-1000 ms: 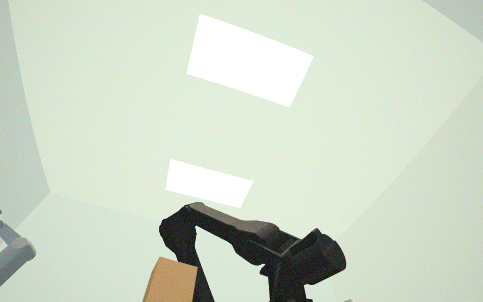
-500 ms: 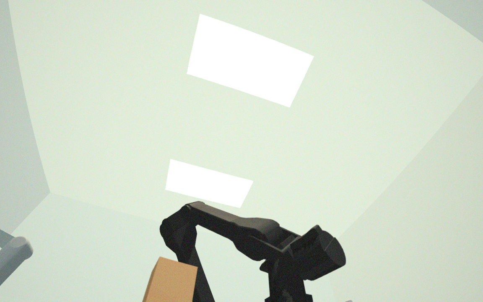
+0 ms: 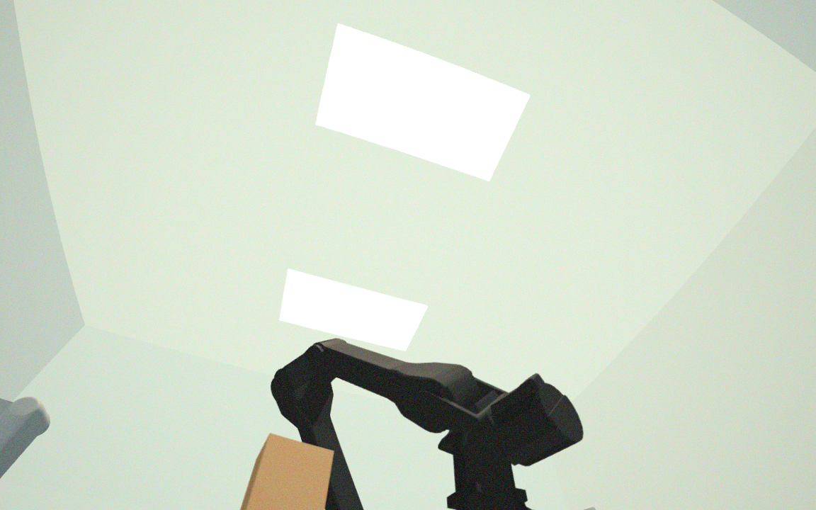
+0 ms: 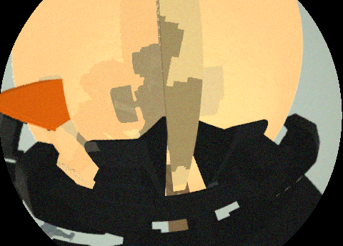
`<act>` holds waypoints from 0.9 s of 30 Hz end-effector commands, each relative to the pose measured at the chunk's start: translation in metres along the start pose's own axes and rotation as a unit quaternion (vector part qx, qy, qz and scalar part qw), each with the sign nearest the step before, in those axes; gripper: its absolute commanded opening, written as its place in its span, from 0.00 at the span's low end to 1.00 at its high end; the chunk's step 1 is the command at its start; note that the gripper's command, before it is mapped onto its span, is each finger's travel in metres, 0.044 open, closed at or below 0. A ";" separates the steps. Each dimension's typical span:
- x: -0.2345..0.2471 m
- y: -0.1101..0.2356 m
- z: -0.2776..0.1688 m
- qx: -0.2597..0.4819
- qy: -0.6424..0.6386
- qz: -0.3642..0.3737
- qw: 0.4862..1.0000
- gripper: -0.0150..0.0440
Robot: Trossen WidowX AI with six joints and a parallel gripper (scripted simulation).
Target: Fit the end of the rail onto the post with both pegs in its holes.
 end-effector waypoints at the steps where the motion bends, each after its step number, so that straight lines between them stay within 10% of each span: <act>1: -0.001 0.005 0.001 -0.008 -0.002 -0.003 1.000 0.25; 27: -0.001 0.010 0.001 -0.008 -0.002 -0.003 1.000 0.25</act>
Point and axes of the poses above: the point midway between the two fingers, 35 mm back from their tips, its own y axis back along the fingers, its own x axis across the jaws, z = x × y, the point moved 7 cm from there along y, back along the fingers, and after that the axes turned 12 degrees about -y, right-handed, at the moved point
